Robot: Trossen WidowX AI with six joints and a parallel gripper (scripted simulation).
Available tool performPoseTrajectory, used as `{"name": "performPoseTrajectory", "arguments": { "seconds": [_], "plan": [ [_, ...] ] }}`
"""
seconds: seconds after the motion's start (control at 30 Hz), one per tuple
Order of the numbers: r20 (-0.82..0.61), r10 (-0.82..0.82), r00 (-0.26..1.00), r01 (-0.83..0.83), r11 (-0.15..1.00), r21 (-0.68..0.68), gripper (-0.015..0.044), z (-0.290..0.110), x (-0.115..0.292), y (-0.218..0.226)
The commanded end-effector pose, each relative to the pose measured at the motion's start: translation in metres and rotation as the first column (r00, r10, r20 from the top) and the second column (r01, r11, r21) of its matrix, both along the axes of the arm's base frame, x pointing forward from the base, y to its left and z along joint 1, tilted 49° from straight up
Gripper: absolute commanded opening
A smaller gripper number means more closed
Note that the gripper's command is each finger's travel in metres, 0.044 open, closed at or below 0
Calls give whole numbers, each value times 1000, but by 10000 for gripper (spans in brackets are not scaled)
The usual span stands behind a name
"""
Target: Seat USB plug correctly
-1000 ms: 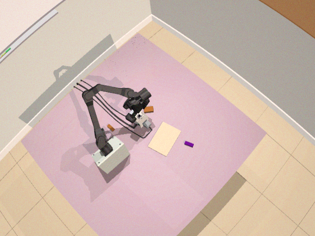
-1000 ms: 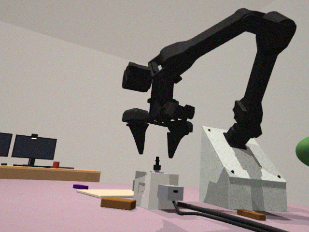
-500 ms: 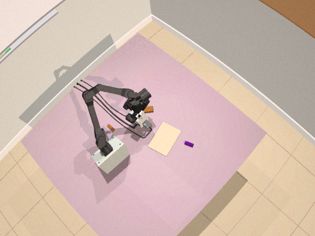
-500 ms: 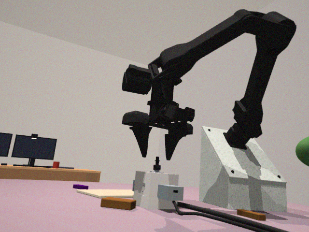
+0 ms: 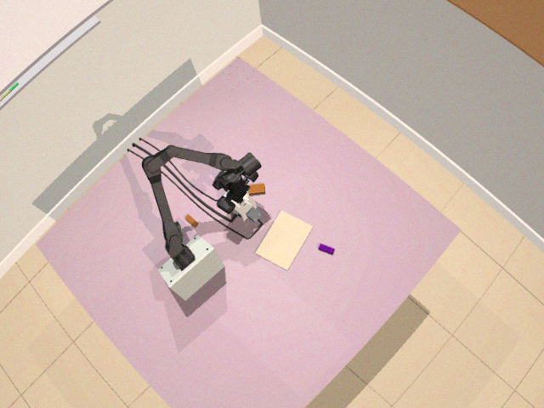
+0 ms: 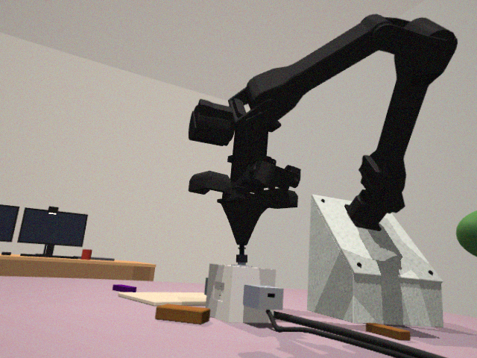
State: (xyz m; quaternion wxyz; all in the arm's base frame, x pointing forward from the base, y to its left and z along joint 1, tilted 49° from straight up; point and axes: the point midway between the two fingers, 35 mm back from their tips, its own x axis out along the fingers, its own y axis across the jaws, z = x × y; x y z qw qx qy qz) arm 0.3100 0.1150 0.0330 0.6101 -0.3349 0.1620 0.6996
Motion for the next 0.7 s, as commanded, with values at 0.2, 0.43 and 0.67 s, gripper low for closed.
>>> {"name": "performPoseTrajectory", "arguments": {
  "seconds": [0.2, 0.43, 0.67],
  "plan": [
    [1, 0, 1000, 0, 1000, 0, 0, 0, 0, 0],
    [0, 0, 1000, 0, 1000, 0, 0, 0, 0, 0],
    [0, 0, 1000, 0, 1000, 0, 0, 3, 0, -3]
  ]
}}
